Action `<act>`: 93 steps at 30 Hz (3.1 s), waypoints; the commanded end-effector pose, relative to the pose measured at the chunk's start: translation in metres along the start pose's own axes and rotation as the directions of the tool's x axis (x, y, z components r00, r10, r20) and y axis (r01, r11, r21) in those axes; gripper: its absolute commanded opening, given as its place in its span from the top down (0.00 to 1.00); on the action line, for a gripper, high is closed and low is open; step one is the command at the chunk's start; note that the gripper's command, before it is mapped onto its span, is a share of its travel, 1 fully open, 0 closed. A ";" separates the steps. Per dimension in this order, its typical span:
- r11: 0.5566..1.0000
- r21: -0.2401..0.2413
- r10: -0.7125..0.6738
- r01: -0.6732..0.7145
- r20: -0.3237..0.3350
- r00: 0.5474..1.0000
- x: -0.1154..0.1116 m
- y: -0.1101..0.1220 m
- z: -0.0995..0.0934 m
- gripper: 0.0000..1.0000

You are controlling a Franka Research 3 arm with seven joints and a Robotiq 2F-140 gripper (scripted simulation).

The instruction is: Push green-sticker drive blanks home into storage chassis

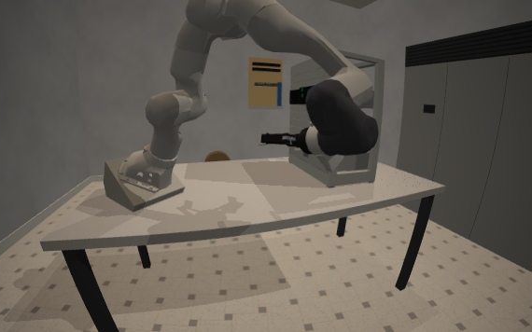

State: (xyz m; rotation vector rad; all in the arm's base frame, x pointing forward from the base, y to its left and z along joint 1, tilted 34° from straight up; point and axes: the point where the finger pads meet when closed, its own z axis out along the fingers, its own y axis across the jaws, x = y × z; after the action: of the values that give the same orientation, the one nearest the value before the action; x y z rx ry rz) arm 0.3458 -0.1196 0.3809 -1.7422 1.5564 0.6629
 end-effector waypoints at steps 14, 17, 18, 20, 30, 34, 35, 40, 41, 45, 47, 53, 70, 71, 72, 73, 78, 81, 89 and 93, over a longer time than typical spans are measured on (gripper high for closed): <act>0.999 0.005 -0.051 0.051 -0.015 0.999 0.004 0.000 0.001 0.00; 0.999 0.006 -0.043 0.044 -0.020 0.999 0.005 -0.002 0.002 0.00; 0.999 0.007 -0.040 0.040 -0.022 0.999 0.005 -0.003 0.003 0.00; 0.999 0.008 -0.033 0.033 -0.027 0.999 0.005 -0.005 0.004 0.00; 1.000 0.019 0.015 -0.014 -0.057 0.998 0.009 -0.018 0.012 0.00; 0.998 0.030 0.050 -0.048 -0.078 0.996 0.011 -0.027 0.018 0.00; 0.998 0.033 0.060 -0.058 -0.084 0.995 0.012 -0.029 0.020 0.00; 0.992 0.055 0.118 -0.112 -0.116 0.986 0.016 -0.044 0.030 0.00; 0.990 0.061 0.131 -0.125 -0.123 0.984 0.016 -0.047 0.032 0.00; 0.986 0.073 0.159 -0.150 -0.137 0.978 0.018 -0.054 0.036 0.00; 0.980 0.088 0.189 -0.177 -0.151 0.970 0.019 -0.061 0.041 0.00; 0.964 0.125 0.255 -0.235 -0.178 0.951 0.022 -0.077 0.052 0.00; 0.895 0.244 0.426 -0.374 -0.221 0.877 0.026 -0.116 0.079 0.00; 0.895 0.244 0.426 -0.374 -0.221 0.877 0.026 -0.116 0.079 0.00; 0.884 0.260 0.447 -0.389 -0.223 0.866 0.026 -0.120 0.082 0.00; 0.884 0.260 0.447 -0.389 -0.223 0.866 0.026 -0.120 0.082 0.00; 0.859 0.294 0.488 -0.419 -0.225 0.843 0.026 -0.129 0.089 0.00; 0.845 0.312 0.509 -0.433 -0.224 0.831 0.026 -0.134 0.092 0.00; 0.782 0.388 0.592 -0.488 -0.213 0.777 0.026 -0.152 0.106 0.00; 0.763 0.408 0.612 -0.501 -0.208 0.763 0.025 -0.156 0.109 0.00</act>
State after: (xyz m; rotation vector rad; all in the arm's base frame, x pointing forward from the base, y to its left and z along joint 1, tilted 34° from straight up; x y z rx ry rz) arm 0.5016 -0.0415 0.3178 -1.2953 2.2393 0.3683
